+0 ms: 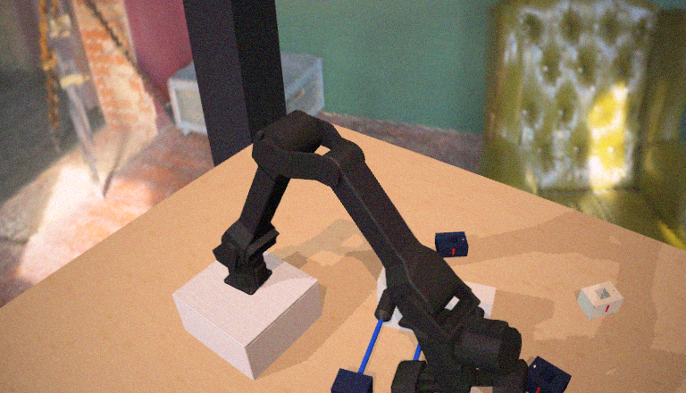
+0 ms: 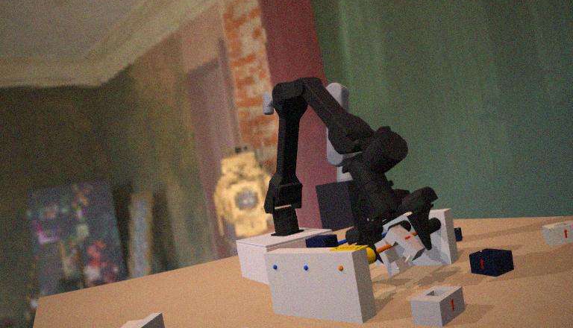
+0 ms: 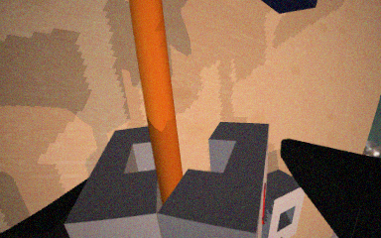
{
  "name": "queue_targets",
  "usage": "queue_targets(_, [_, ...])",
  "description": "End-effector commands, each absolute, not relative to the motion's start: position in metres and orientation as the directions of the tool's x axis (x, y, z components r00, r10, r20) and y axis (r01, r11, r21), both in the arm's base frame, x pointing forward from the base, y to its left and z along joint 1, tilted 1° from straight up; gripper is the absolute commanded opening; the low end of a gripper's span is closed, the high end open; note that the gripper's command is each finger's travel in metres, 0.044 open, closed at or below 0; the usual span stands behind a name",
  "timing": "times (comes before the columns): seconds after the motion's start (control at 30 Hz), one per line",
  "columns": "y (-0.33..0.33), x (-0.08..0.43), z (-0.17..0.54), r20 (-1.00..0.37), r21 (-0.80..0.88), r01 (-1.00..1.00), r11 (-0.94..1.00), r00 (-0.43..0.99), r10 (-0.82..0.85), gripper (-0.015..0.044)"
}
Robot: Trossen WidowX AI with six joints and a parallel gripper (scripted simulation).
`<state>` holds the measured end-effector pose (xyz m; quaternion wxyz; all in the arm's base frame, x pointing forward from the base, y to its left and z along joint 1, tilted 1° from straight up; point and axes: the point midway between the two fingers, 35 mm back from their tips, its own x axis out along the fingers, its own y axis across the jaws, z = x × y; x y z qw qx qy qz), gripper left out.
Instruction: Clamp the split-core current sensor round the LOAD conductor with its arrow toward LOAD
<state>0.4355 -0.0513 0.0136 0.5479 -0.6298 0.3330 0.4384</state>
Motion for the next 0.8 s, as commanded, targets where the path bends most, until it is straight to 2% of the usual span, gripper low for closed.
queue_targets(0.0, [-0.0512,0.4359,0.0138,-0.916,-0.4,-0.899,-0.178,0.396,0.061,0.042])
queue_targets(0.67, [-0.0512,0.4359,0.0138,-0.916,-0.4,-0.899,-0.178,0.396,0.061,0.0287])
queue_targets(0.77, [-0.0512,0.4359,0.0138,-0.916,-0.4,-0.899,-0.178,0.396,0.061,0.0208])
